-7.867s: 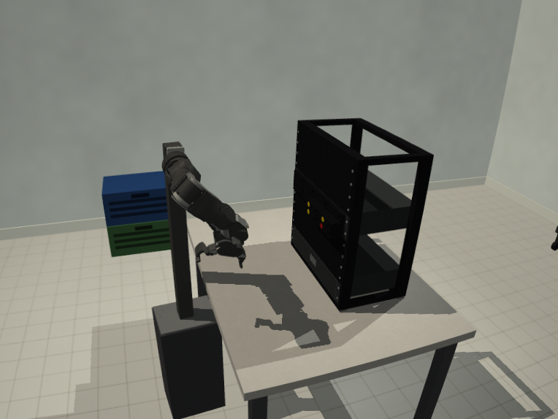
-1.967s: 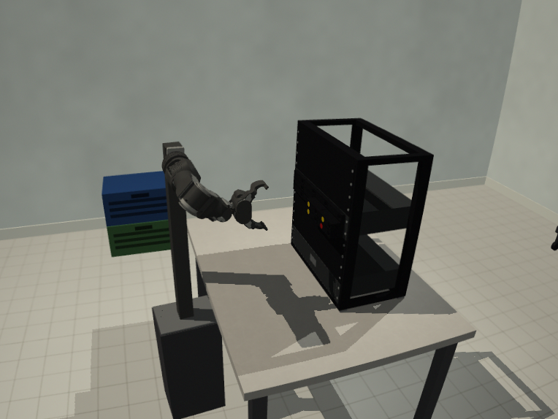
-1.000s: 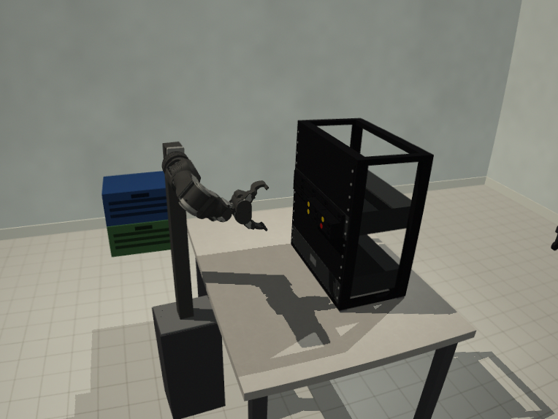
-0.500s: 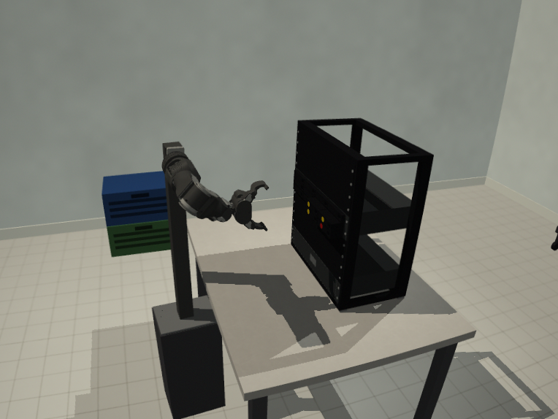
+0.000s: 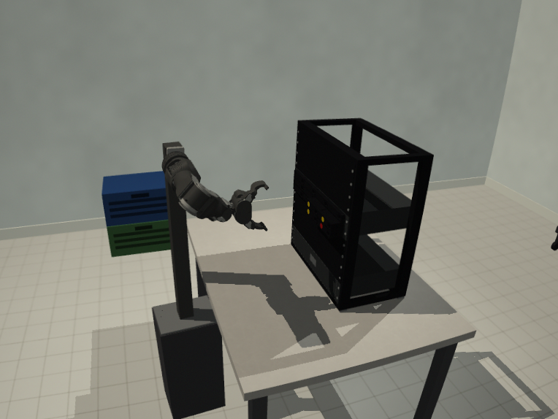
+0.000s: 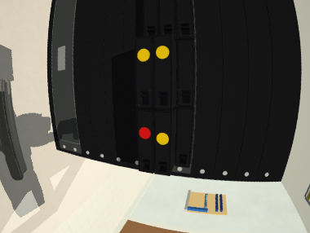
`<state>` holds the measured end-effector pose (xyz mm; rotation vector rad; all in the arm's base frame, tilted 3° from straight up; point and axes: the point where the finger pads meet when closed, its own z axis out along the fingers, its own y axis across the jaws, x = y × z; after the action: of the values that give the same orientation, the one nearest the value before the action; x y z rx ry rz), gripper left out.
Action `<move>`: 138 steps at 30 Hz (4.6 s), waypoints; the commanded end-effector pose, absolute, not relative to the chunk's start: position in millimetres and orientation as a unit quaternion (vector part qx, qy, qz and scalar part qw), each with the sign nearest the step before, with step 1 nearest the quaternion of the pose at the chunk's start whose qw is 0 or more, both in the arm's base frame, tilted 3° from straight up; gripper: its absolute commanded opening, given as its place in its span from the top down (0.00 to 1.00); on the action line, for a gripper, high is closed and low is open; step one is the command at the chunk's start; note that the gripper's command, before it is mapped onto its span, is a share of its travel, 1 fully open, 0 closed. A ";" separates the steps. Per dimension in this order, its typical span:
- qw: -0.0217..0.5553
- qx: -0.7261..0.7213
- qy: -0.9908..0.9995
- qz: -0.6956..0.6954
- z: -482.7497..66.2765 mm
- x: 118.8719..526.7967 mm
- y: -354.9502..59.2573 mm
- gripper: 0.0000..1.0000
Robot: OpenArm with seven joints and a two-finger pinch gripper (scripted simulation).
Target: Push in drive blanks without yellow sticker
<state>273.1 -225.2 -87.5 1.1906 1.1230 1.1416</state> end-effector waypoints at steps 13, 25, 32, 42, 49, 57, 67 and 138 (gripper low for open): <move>0.543 0.502 0.473 0.480 -86.7 273.4 -225.2 1.00; 0.543 0.502 0.473 0.480 -86.7 273.4 -225.2 1.00; 0.543 0.502 0.473 0.480 -86.7 273.4 -225.2 1.00; 0.543 0.502 0.473 0.480 -86.7 273.4 -225.2 1.00; 0.543 0.502 0.473 0.479 -89.0 275.4 -227.9 1.00; 0.543 0.502 0.473 0.479 -97.2 284.4 -237.0 1.00; 0.543 0.503 0.473 0.479 -119.0 308.3 -261.1 1.00; 0.541 0.503 0.473 0.480 -165.3 426.7 -319.6 1.00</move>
<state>425.7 -320.8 -165.3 1.1952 1.1194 1.1375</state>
